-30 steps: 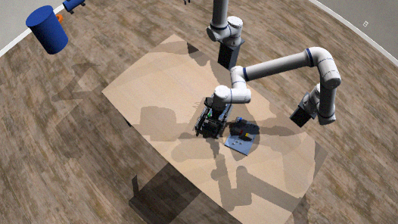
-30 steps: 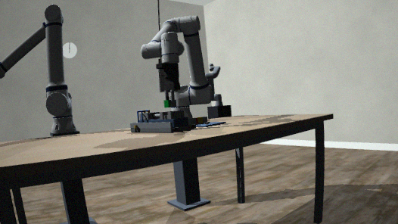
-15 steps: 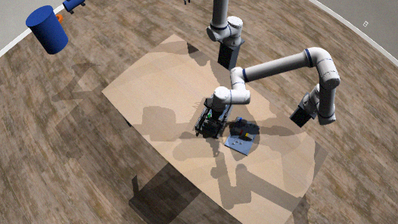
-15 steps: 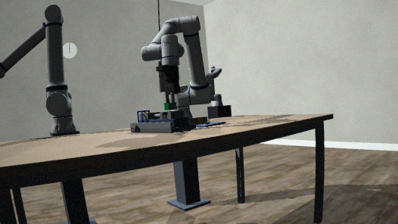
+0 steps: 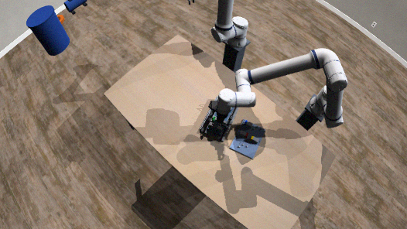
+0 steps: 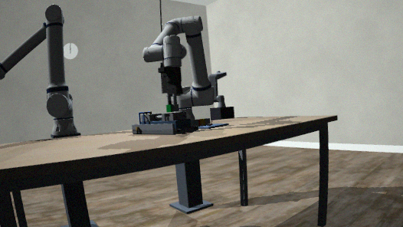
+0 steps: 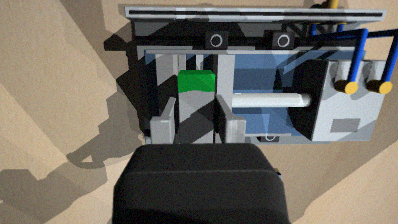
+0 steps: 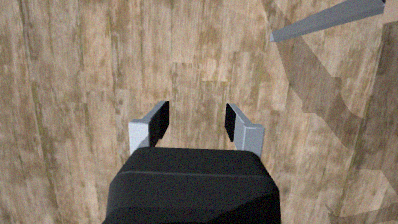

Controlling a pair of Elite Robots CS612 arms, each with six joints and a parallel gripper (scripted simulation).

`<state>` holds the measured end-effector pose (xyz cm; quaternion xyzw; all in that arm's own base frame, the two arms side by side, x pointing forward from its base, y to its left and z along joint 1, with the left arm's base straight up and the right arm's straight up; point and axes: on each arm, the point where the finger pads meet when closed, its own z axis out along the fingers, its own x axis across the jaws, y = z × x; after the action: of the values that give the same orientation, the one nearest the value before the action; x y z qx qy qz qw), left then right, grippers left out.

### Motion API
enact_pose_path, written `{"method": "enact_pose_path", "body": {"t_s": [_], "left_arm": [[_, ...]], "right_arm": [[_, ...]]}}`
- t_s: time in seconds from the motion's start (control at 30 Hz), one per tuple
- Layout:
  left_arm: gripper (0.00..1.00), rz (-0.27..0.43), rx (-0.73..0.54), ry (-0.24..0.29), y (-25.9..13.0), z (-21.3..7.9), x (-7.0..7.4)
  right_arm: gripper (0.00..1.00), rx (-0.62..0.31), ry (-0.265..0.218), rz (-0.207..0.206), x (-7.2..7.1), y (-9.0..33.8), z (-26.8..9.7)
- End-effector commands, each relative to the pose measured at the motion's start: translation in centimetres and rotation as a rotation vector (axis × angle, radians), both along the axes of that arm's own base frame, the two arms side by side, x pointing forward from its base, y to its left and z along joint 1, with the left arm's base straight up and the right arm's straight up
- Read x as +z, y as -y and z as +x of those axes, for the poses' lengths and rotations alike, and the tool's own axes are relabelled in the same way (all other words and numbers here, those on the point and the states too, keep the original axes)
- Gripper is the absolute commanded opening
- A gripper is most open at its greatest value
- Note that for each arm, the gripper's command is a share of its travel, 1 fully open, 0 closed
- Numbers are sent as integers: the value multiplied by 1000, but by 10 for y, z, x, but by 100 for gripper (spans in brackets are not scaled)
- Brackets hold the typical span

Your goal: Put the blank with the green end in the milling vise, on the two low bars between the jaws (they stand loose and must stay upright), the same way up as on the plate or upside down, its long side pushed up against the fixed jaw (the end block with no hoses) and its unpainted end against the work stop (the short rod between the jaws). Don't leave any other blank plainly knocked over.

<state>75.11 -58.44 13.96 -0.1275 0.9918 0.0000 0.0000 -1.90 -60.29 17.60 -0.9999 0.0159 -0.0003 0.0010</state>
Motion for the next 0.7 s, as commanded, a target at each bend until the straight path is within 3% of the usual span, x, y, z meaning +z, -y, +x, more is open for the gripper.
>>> {"method": "enact_pose_path", "body": {"t_s": [0.0, 0.67], "left_arm": [[0, -2, 0, 2, 1, 0, 1], [0, -2, 0, 2, 1, 0, -1]], "right_arm": [[100, 0, -1, -2, 1, 1, 0], [100, 0, -1, -2, 1, 1, 0]]}}
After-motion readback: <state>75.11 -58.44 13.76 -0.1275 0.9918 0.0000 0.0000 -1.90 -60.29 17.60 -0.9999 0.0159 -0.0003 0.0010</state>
